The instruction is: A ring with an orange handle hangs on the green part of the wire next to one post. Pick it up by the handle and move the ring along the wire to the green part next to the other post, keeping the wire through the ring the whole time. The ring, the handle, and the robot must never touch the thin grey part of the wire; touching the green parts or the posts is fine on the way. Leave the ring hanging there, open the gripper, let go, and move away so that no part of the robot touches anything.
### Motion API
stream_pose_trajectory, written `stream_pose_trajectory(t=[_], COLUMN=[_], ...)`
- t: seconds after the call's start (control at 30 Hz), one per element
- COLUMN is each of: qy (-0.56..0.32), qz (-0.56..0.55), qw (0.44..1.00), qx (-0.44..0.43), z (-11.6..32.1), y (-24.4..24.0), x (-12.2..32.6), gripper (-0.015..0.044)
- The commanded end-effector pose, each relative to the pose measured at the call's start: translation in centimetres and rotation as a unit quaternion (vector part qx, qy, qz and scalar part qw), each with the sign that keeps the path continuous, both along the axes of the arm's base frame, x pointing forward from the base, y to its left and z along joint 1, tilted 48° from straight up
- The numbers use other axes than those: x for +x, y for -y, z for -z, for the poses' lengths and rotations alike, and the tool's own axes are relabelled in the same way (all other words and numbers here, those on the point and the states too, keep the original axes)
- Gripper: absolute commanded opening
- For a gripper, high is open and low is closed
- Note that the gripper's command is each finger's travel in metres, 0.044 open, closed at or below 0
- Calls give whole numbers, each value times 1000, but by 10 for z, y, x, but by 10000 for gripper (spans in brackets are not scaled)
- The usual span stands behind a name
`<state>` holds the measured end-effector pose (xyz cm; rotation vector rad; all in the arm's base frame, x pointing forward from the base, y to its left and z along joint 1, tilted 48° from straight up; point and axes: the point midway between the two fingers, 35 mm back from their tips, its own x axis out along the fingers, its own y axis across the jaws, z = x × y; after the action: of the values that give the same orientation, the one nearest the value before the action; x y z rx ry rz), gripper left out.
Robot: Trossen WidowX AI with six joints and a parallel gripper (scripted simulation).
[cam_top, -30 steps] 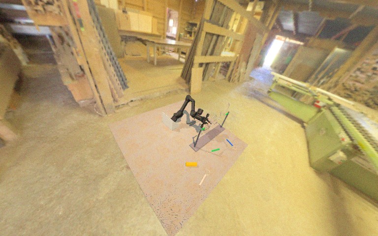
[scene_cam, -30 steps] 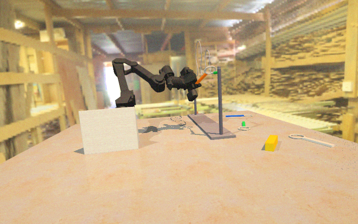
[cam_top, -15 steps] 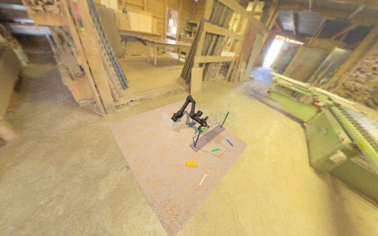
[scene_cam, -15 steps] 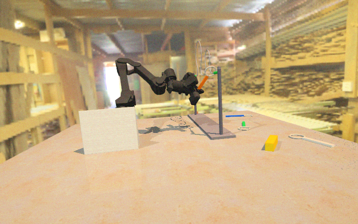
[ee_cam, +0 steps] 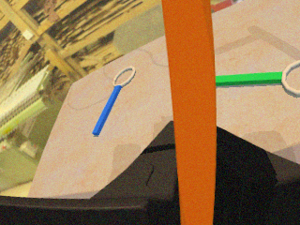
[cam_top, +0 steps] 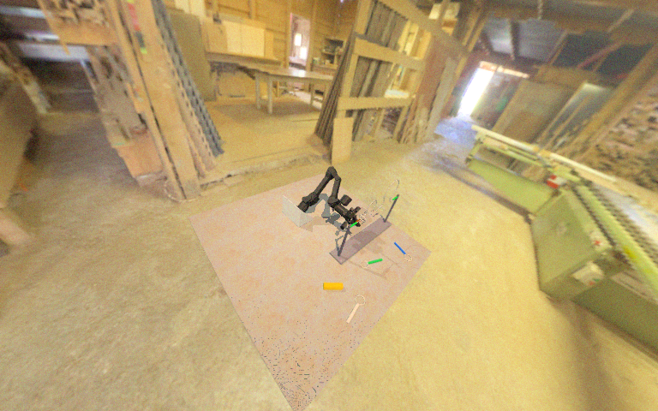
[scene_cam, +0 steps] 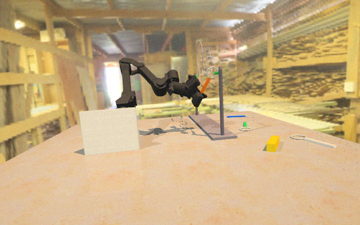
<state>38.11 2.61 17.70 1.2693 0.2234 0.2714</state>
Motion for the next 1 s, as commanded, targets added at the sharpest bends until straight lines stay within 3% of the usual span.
stream_pose_trajectory(t=[0.0,0.97], qy=[-9,-27], qz=[-1,-3], qw=[1000,982], qx=[-29,-190], z=[13,66], y=[3,38], x=[-1,-6], gripper=[-150,-150])
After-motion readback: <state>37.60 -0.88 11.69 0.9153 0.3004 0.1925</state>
